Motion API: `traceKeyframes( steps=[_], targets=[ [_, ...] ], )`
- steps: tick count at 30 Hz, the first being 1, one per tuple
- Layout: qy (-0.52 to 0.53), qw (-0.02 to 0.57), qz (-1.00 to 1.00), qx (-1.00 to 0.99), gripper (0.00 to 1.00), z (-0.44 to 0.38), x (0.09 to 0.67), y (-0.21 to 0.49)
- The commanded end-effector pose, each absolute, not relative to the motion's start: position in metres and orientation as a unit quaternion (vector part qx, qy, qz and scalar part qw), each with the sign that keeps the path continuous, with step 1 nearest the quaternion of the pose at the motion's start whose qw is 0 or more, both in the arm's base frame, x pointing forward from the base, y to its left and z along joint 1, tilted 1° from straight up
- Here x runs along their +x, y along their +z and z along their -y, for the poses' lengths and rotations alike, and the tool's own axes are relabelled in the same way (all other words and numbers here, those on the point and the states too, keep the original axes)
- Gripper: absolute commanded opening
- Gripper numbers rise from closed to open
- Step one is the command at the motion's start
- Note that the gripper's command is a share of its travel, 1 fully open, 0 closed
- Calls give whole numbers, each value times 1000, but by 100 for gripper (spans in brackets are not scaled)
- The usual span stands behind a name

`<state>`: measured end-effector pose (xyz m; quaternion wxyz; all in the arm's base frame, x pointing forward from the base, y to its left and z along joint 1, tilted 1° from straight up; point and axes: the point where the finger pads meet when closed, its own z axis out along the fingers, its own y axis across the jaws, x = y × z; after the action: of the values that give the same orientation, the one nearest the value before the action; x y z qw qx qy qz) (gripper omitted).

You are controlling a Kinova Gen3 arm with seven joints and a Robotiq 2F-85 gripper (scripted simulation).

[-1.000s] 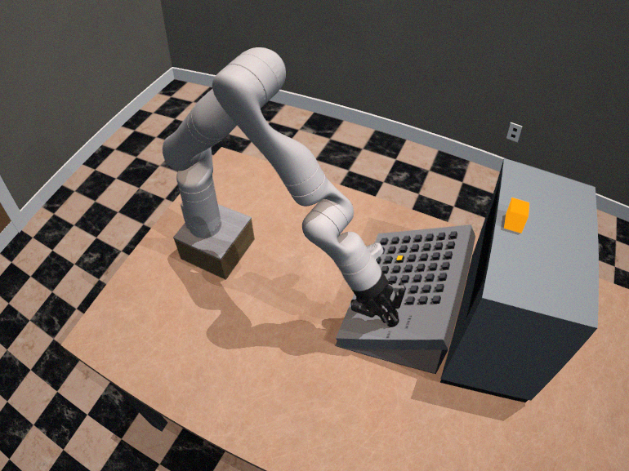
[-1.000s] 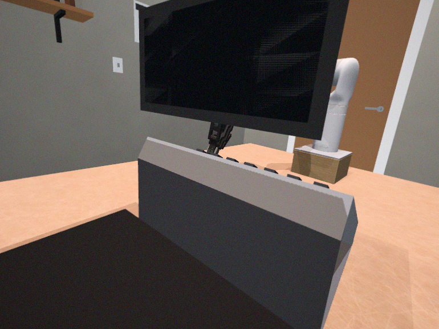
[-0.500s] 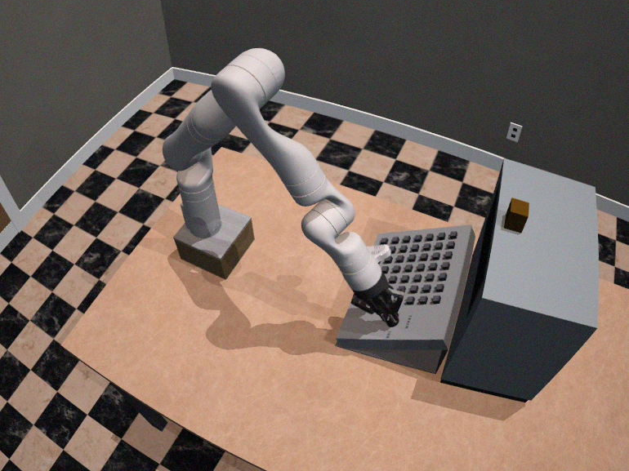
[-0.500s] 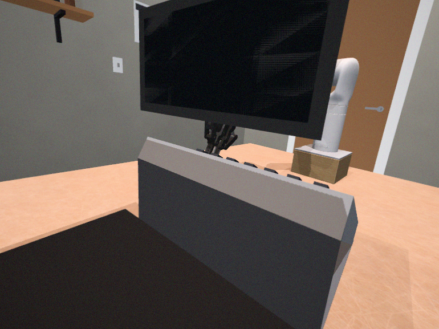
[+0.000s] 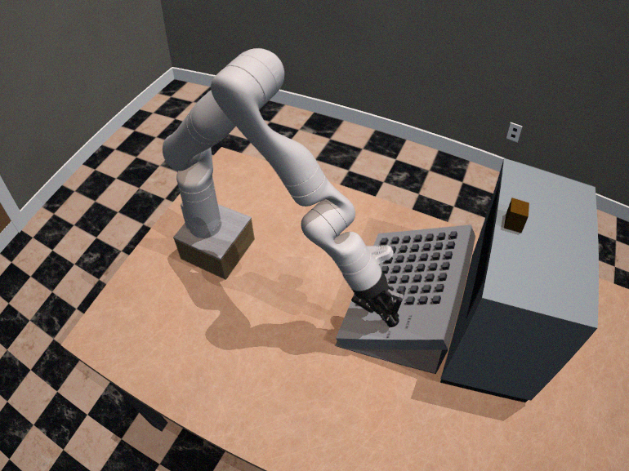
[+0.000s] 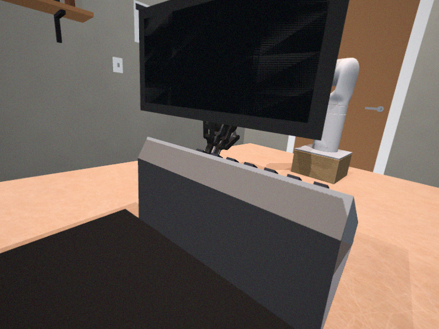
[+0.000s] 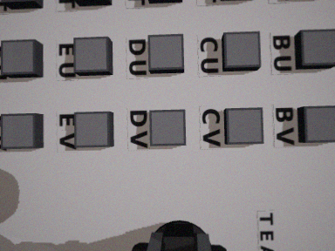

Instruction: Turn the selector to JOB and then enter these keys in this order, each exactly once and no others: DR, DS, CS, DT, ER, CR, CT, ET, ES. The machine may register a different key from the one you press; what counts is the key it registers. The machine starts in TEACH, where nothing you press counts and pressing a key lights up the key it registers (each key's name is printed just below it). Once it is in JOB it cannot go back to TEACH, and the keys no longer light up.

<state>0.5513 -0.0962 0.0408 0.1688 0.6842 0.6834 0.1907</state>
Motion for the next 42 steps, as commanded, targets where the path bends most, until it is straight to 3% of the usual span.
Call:
traceKeyframes(
  steps=[1,40,41,42],
  targets=[
    [192,168,-678,689,10,97,551,41],
    [192,168,-677,690,10,97,551,41],
    [192,168,-677,690,60,97,551,41],
    [192,168,-677,690,60,97,551,41]
  ],
)
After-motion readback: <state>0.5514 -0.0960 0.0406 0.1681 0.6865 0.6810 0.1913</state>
